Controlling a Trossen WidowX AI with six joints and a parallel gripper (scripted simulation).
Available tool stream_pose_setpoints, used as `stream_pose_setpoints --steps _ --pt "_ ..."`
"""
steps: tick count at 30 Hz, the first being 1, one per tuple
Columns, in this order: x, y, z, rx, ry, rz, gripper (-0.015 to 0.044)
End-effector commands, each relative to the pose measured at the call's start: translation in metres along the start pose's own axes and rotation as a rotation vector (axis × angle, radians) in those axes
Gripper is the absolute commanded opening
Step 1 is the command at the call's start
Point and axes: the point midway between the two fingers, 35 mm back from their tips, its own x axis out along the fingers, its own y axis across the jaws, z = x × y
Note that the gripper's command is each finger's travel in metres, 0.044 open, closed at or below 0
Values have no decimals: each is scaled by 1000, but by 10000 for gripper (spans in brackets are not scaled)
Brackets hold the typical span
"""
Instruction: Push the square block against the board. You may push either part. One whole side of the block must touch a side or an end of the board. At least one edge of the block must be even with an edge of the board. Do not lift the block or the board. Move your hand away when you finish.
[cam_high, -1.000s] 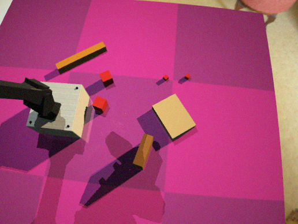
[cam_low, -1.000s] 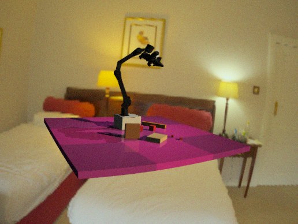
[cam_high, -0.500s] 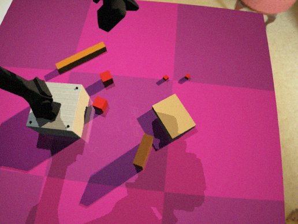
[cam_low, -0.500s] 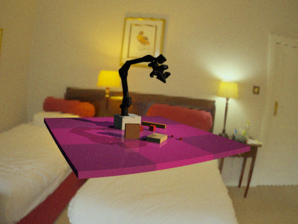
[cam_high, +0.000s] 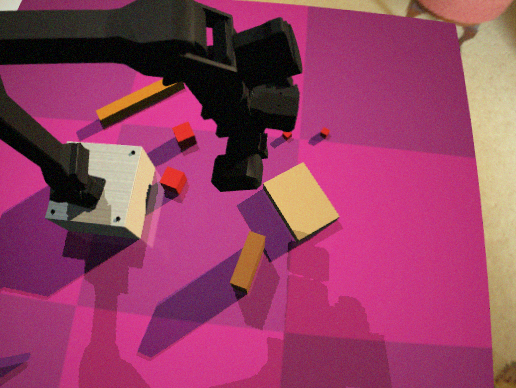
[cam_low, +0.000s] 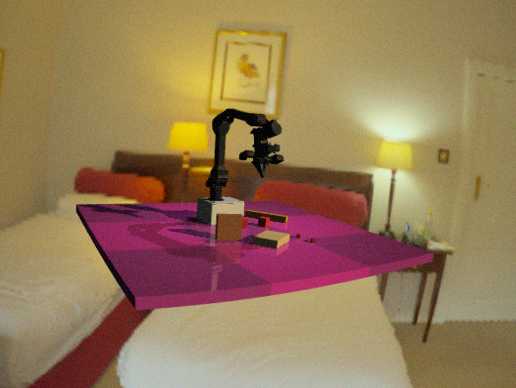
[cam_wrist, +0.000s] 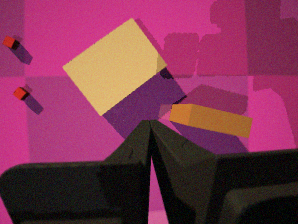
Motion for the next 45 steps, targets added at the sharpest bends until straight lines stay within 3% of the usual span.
stream_pose_setpoints --steps 1,11,16,20,45 --pt "35 -31 -16 50 111 -13 0" --pt "102 -111 -85 239 370 17 0" --pt "108 -116 -92 253 386 23 0" --pt "148 -113 -108 254 386 23 0" --pt "160 -120 -81 254 384 23 0"
